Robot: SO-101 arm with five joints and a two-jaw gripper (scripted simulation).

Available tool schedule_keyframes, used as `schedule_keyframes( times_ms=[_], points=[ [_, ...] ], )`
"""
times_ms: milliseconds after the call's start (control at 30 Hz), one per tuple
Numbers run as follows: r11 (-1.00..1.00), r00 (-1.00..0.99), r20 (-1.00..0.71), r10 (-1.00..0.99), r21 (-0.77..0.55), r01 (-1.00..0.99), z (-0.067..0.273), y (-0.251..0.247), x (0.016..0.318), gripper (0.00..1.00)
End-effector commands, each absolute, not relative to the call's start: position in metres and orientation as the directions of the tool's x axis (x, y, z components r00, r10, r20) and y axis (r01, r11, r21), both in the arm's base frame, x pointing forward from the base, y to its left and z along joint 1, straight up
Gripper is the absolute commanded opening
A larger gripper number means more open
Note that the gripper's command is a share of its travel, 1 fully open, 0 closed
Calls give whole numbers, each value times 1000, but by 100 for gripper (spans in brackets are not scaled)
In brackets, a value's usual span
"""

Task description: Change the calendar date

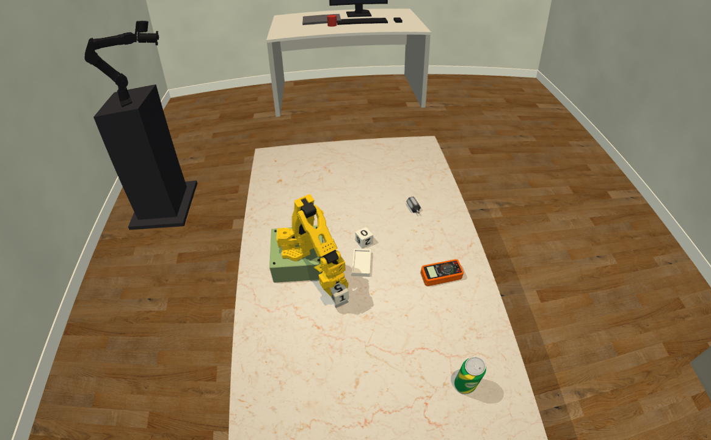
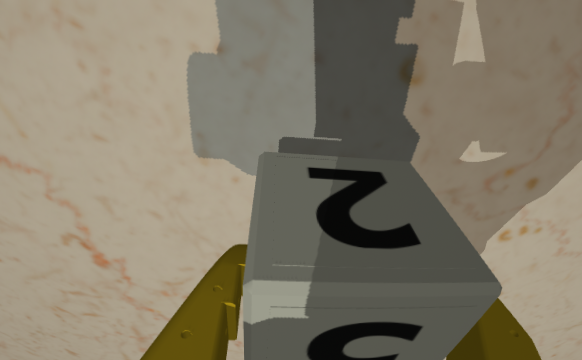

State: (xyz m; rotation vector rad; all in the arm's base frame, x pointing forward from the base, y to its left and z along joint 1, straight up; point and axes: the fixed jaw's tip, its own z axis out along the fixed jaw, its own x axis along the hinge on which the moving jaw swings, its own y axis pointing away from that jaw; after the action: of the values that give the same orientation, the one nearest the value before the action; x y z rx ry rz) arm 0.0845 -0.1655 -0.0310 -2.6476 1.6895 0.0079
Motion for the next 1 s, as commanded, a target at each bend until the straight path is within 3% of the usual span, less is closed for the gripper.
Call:
schedule_keyframes(
  times_ms=[0, 967],
  points=[
    [-423, 423, -16, -906, 1, -906, -34, -164, 82, 0],
    [-423, 423, -16, -906, 1, -906, -45, -163, 82, 0]
  ],
)
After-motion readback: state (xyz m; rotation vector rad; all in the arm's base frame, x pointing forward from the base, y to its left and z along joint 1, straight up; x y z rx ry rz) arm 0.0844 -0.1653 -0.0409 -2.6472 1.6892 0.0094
